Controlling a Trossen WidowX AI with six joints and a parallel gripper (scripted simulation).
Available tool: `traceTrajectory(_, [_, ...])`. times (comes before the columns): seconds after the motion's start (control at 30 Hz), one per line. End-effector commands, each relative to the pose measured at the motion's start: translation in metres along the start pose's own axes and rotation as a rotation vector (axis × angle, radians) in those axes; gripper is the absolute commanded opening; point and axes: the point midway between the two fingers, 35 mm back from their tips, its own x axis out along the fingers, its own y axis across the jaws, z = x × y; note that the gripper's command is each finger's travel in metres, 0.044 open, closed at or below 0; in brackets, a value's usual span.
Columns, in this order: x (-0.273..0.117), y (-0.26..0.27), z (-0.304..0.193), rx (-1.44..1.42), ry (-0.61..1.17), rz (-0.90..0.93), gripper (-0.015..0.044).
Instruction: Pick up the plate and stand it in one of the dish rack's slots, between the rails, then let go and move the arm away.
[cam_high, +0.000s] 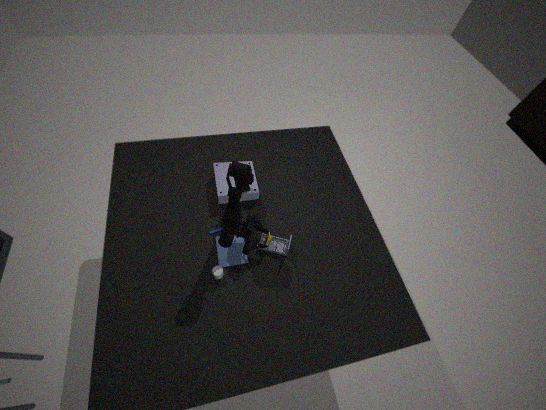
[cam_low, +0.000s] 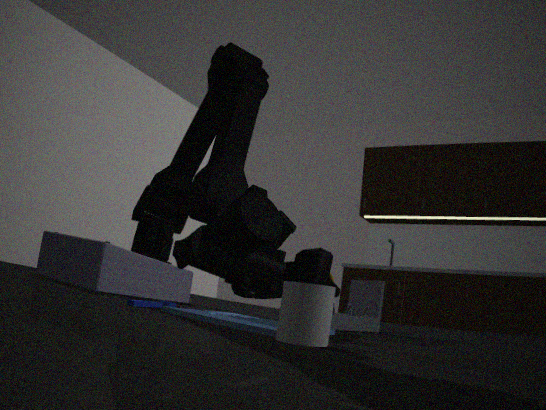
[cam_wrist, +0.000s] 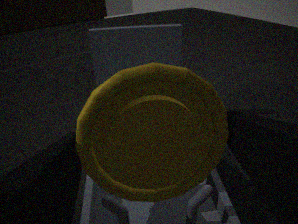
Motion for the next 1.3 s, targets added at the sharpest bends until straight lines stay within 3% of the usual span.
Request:
traceTrajectory(0.0, [0.0,0.0,0.0,0.0,0.0,0.0,0.0315])
traceTrajectory(0.13, [0.0,0.0,0.0,0.0,0.0,0.0,0.04])
traceTrajectory(0.43, [-0.001,-0.002,0.006,0.003,-0.002,-0.001,0.04])
traceTrajectory(0.8, [-0.02,-0.014,0.115,0.058,-0.029,-0.023,0.04])
traceTrajectory(1.1, [-0.02,-0.015,0.117,0.066,-0.019,-0.025,0.04])
traceTrajectory(1.27, [-0.019,-0.022,0.113,0.136,0.081,-0.044,0.04])
